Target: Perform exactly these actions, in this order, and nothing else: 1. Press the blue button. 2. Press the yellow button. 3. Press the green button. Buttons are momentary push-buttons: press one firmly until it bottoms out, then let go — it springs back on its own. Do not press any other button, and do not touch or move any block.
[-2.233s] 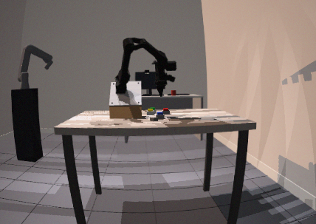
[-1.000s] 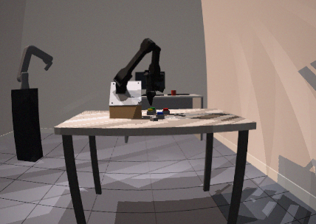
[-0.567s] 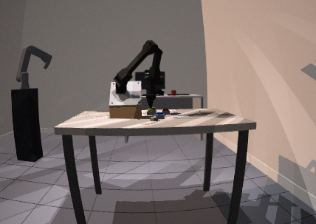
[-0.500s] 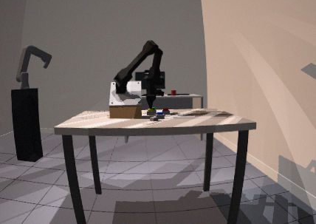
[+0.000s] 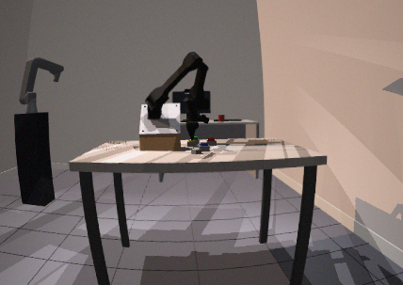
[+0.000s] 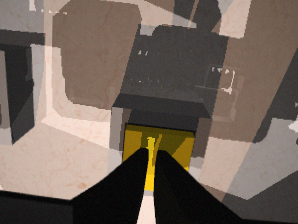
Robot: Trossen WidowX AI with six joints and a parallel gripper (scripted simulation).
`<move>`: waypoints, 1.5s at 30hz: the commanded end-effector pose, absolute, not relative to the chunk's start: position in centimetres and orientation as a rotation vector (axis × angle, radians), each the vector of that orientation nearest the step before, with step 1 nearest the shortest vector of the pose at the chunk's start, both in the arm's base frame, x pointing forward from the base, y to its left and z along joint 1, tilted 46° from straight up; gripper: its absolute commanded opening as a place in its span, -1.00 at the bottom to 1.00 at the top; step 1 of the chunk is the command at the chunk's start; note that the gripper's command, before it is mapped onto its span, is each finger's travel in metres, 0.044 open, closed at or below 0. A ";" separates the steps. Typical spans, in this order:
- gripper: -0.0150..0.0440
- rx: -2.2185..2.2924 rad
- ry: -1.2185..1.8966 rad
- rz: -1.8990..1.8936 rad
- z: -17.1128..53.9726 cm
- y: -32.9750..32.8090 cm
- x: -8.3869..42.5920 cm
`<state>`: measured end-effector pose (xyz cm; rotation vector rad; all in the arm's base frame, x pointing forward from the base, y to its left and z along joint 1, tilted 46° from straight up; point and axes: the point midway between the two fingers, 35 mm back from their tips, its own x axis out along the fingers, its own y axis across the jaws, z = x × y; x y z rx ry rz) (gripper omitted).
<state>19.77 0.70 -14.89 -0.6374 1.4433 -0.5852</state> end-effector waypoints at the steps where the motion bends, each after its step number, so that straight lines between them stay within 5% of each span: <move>1: -0.42 -0.649 1.447 -0.587 -14.8 0.4 19.5; 26: -0.42 -0.645 1.449 -0.582 -8.2 7.4 19.1; 36: -0.42 -0.638 1.448 -0.577 -14.9 14.5 21.0; 45: -0.42 -0.637 1.448 -0.577 -16.1 13.7 21.1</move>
